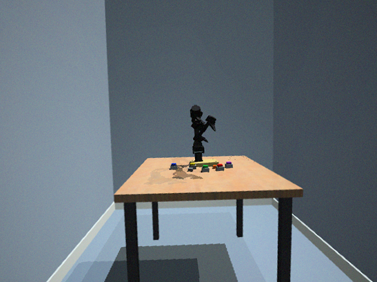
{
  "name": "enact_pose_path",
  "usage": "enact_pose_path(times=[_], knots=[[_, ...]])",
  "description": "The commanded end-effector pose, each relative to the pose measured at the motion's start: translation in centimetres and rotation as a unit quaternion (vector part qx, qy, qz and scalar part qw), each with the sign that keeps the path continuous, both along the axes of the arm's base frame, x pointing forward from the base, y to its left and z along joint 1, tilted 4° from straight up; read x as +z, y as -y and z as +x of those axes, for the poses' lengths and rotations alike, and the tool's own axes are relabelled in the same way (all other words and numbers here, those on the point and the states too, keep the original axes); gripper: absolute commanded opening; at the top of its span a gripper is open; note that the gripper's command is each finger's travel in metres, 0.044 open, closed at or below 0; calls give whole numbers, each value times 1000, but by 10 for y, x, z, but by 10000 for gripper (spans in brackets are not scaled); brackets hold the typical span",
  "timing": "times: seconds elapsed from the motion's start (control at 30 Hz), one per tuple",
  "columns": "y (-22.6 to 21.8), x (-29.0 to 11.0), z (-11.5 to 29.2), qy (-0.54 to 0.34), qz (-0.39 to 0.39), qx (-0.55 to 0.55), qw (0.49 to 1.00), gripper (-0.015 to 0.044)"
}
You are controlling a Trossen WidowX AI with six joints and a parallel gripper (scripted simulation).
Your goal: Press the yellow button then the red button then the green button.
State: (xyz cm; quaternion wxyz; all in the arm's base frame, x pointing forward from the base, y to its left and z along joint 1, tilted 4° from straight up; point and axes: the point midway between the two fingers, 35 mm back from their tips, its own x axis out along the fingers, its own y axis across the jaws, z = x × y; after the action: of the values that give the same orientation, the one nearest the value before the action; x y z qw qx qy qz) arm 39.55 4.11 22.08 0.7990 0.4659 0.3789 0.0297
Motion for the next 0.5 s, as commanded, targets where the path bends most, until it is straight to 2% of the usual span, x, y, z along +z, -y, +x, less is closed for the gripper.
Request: enact_pose_path(times=[0.0,0.23,0.47], knots=[[41,-47,-53,-97,-172,44,979,400],[69,-74,-111,-197,-283,131,930,400],[91,-86,-180,-298,-352,260,848,400]])
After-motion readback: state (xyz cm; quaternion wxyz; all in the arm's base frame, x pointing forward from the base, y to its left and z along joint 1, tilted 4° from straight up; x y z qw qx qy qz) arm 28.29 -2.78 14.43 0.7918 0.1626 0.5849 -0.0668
